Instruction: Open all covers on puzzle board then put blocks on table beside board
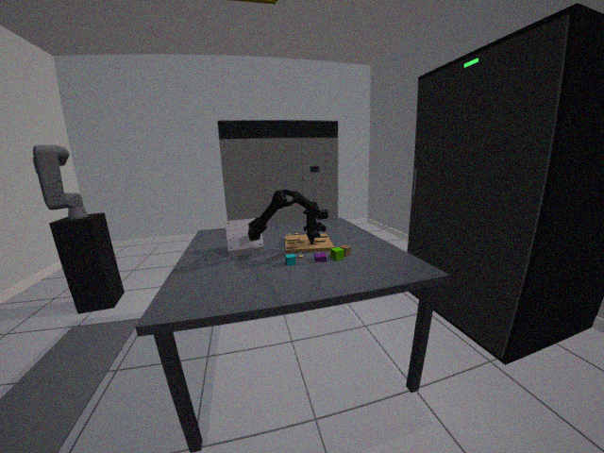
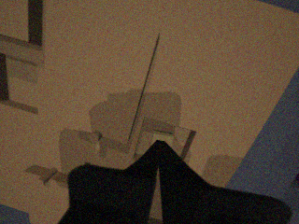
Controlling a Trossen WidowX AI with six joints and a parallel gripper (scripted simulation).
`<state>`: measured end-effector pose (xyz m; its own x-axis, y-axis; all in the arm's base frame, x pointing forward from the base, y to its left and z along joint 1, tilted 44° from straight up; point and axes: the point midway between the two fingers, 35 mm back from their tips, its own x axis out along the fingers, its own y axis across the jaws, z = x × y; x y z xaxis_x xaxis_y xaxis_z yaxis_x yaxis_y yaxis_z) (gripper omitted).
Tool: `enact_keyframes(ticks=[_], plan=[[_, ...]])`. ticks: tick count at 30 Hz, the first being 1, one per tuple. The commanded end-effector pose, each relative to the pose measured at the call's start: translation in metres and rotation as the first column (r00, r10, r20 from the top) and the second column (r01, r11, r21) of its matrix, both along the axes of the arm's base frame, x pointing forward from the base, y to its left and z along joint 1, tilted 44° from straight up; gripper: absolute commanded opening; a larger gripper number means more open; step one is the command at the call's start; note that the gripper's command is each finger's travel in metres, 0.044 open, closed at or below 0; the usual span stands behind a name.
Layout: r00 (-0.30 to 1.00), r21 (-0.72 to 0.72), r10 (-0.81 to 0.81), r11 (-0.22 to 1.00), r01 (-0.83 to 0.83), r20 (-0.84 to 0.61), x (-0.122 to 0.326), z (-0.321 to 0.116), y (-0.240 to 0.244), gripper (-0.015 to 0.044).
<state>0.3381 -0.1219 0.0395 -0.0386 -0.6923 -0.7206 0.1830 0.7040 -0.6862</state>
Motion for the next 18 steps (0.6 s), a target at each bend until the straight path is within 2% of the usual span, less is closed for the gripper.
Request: enact_keyframes(ticks=[1, 5, 8, 12, 16, 17, 18], plan=[[0.998, 0.001, 0.038, 0.999, -0.038, -0.043, -0.001, 0.000, -0.001, 0.0000], [0.948, 0.037, 0.227, 0.974, -0.225, -0.222, 0.000, 0.002, 0.000, 0.0000], [0.817, 0.114, 0.418, 0.906, -0.408, -0.398, 0.000, 0.004, 0.002, 0.0000], [0.531, 0.268, 0.621, 0.758, -0.595, -0.577, 0.001, 0.007, 0.005, 0.0000], [0.163, 0.457, 0.732, 0.567, -0.685, -0.661, 0.001, 0.010, 0.007, 0.0000], [0.671, 0.195, 0.542, 0.830, -0.523, -0.506, 0.001, 0.005, 0.004, 0.0026], [0.657, 0.202, 0.552, 0.822, -0.532, -0.514, 0.001, 0.006, 0.005, 0.0052]])
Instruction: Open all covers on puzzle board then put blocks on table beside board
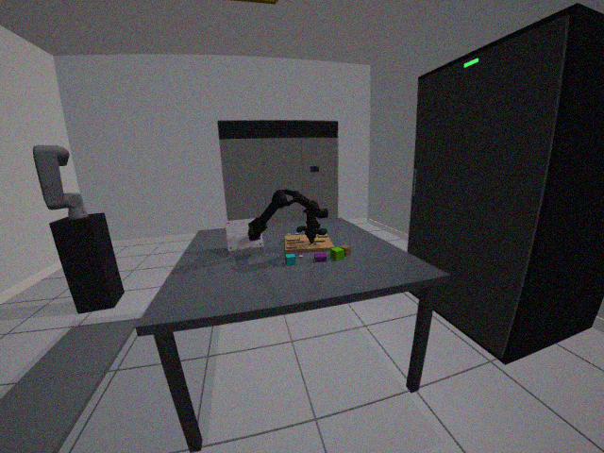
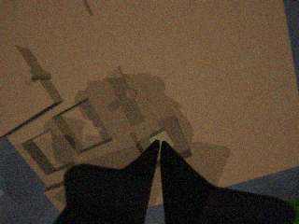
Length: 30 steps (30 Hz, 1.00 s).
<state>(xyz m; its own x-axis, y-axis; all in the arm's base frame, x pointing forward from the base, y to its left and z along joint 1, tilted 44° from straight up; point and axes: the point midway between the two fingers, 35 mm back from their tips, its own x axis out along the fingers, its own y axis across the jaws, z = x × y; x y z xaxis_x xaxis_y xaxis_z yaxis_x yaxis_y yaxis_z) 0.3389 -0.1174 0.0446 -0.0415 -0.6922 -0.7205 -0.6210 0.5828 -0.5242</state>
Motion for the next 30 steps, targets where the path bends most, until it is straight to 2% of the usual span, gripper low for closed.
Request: enact_keyframes(ticks=[1, 4, 11, 18, 30], plan=[[1.000, 0.002, 0.022, 1.000, -0.022, -0.022, 0.000, 0.003, 0.002, 0.0079], [0.989, 0.013, 0.105, 0.995, -0.104, -0.101, 0.002, 0.009, 0.009, 0.0144], [0.916, 0.061, 0.291, 0.956, -0.286, -0.275, 0.003, 0.025, 0.023, 0.0144], [0.783, 0.136, 0.455, 0.887, -0.441, -0.425, 0.003, 0.040, 0.037, 0.0144], [0.767, 0.144, 0.469, 0.879, -0.455, -0.438, 0.002, 0.035, 0.031, 0.0144]])
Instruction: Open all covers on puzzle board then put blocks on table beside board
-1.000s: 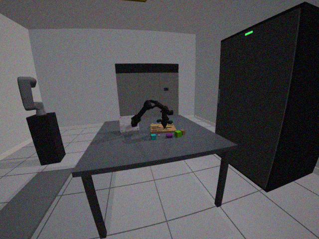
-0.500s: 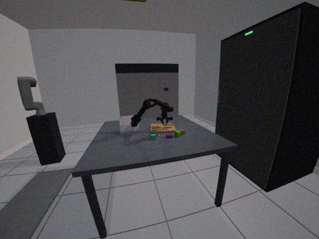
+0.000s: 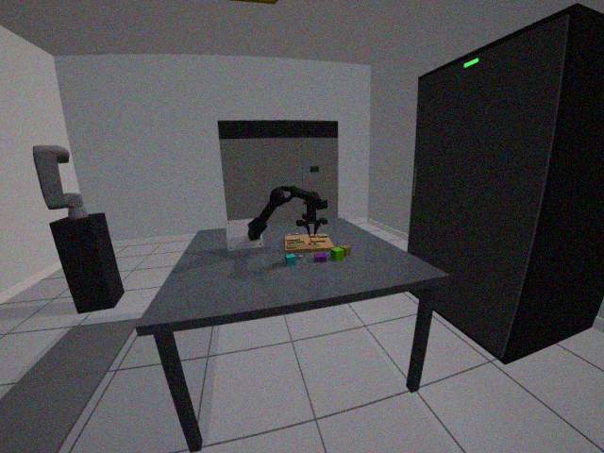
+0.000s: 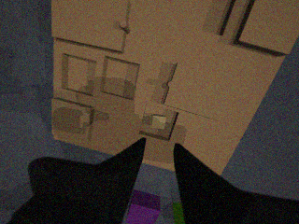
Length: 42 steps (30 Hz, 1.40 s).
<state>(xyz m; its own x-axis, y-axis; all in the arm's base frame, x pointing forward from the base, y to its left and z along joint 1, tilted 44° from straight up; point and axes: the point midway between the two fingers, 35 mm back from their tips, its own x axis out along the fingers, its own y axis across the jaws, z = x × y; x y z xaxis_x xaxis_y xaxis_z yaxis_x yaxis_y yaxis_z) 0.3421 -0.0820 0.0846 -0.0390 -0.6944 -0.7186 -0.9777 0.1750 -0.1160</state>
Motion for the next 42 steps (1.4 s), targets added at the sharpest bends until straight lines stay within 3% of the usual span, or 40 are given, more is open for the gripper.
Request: enact_keyframes(ticks=[1, 42], plan=[[1.000, 0.004, 0.001, 1.000, -0.001, -0.006, -0.001, -0.007, -0.006, 0.0144], [1.000, 0.002, 0.001, 1.000, -0.001, -0.007, -0.002, -0.030, -0.029, 0.0144]])
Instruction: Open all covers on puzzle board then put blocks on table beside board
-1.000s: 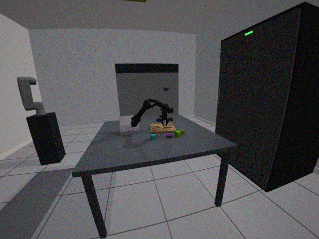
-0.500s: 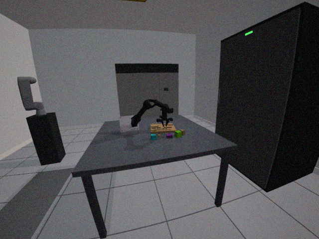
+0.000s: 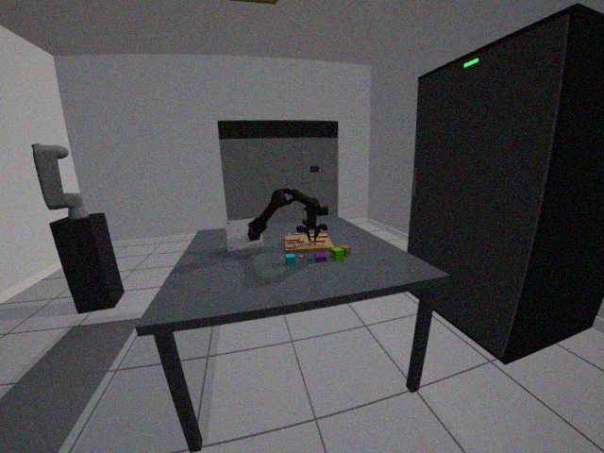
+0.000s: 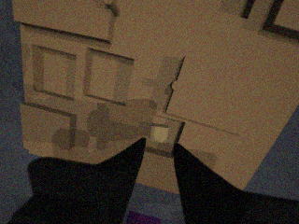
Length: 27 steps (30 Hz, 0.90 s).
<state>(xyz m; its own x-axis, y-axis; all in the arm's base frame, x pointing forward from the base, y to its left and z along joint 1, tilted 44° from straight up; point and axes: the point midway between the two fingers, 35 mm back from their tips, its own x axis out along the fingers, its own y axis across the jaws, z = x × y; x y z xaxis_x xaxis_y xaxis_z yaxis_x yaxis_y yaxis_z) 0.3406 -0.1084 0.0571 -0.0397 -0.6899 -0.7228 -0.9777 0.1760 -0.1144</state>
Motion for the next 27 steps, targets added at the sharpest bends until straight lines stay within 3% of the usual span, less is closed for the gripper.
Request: enact_keyframes(ticks=[1, 27], plan=[[1.000, -0.004, 0.001, 1.000, -0.001, -0.006, -0.001, -0.003, -0.004, 0.0144], [1.000, -0.005, 0.001, 1.000, -0.001, -0.006, -0.002, -0.017, -0.017, 0.0144]])
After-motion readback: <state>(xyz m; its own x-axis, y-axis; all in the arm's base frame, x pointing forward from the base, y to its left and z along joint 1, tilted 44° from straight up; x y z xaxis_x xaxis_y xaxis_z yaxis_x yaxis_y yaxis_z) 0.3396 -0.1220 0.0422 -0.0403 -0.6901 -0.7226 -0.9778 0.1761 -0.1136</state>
